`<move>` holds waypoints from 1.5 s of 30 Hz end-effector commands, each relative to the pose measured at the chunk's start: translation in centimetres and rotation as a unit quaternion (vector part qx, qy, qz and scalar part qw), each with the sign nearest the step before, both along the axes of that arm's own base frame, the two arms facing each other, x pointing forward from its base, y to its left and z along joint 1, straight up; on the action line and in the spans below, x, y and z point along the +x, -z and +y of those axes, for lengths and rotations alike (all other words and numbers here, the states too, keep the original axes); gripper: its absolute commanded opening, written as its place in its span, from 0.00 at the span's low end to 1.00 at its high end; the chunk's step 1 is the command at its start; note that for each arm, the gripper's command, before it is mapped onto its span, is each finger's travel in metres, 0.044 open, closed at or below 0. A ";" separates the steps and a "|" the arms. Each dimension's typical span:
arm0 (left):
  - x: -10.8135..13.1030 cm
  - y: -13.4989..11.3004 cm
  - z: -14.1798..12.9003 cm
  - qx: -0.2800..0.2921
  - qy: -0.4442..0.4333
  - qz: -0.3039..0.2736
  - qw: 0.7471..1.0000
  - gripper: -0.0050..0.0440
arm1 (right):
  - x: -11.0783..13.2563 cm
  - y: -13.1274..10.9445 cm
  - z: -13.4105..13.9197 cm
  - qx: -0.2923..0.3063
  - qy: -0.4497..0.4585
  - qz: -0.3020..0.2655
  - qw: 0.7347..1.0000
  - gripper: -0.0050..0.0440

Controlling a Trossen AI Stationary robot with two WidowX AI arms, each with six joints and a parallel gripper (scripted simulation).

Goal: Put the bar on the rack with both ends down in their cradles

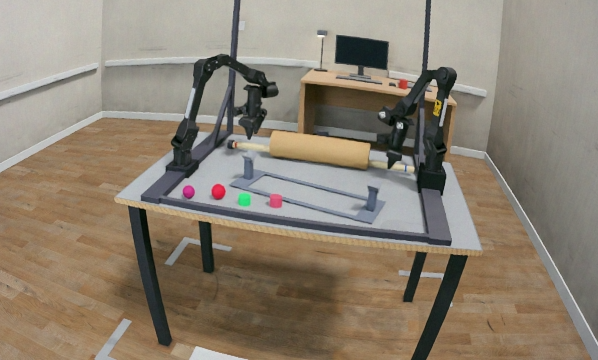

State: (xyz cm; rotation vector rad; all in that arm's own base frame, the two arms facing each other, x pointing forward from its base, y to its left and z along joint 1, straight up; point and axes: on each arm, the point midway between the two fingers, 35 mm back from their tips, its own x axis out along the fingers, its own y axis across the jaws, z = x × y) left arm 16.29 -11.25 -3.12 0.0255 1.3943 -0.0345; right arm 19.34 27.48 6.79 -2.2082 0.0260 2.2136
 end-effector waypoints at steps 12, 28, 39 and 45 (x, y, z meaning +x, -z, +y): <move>-0.2 -0.1 0.2 -0.001 0.001 -0.001 1.000 0.20 | 0.2 -1.2 0.4 0.018 -0.003 -0.013 1.000 0.92; -0.2 -0.1 0.2 0.000 0.001 0.001 1.000 0.20 | 0.0 3.3 0.1 0.002 0.000 -0.004 1.000 0.92; -0.2 -0.1 0.2 0.000 0.001 0.001 1.000 0.20 | 0.0 4.8 0.1 0.003 0.001 -0.005 1.000 0.20; -0.3 -0.1 0.2 0.001 0.001 0.001 1.000 0.20 | 0.0 4.8 0.1 0.003 0.001 -0.005 1.000 0.20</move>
